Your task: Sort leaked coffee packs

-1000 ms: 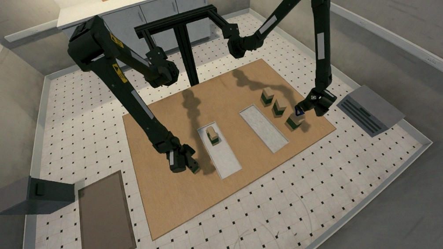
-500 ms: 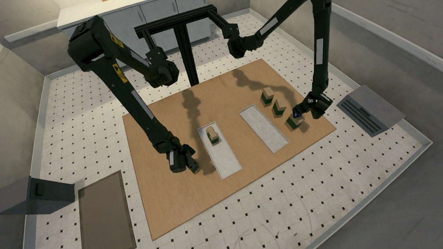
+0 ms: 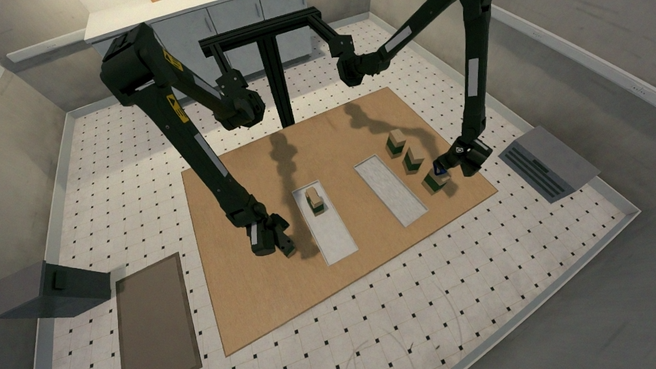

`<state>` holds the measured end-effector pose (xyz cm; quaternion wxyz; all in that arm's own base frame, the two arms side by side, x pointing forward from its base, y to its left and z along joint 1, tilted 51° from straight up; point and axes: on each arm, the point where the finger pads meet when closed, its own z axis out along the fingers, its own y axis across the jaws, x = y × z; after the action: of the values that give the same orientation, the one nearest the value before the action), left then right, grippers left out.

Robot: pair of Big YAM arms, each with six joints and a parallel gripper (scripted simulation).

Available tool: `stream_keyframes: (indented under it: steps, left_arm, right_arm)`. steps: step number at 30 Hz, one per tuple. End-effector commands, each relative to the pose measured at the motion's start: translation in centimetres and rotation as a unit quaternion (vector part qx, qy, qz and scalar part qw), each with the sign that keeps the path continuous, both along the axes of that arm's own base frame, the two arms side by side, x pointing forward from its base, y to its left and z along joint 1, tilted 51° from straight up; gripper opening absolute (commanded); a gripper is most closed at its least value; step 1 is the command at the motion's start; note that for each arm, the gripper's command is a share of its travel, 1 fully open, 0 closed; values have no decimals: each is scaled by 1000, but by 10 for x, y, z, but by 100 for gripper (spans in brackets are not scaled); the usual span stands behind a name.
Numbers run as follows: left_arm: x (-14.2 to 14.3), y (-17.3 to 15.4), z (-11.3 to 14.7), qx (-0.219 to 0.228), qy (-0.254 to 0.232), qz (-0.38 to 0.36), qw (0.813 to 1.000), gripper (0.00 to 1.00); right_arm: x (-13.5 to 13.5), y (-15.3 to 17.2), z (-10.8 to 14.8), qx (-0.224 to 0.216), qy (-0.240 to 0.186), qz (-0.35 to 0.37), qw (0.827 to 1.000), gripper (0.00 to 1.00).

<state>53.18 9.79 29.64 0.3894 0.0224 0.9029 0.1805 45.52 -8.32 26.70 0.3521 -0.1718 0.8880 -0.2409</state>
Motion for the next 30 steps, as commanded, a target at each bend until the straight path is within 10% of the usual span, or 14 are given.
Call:
stream_keyframes:
  steps: [1,30]
  left_arm:
    - [17,5,13,5,-15,-2,1000,79]
    - [42,15,-8,5,-13,-3,1000,79]
  right_arm:
    - [2,0,14,-1,-14,0,1000,79]
    - [2,0,14,-1,-14,0,1000,79]
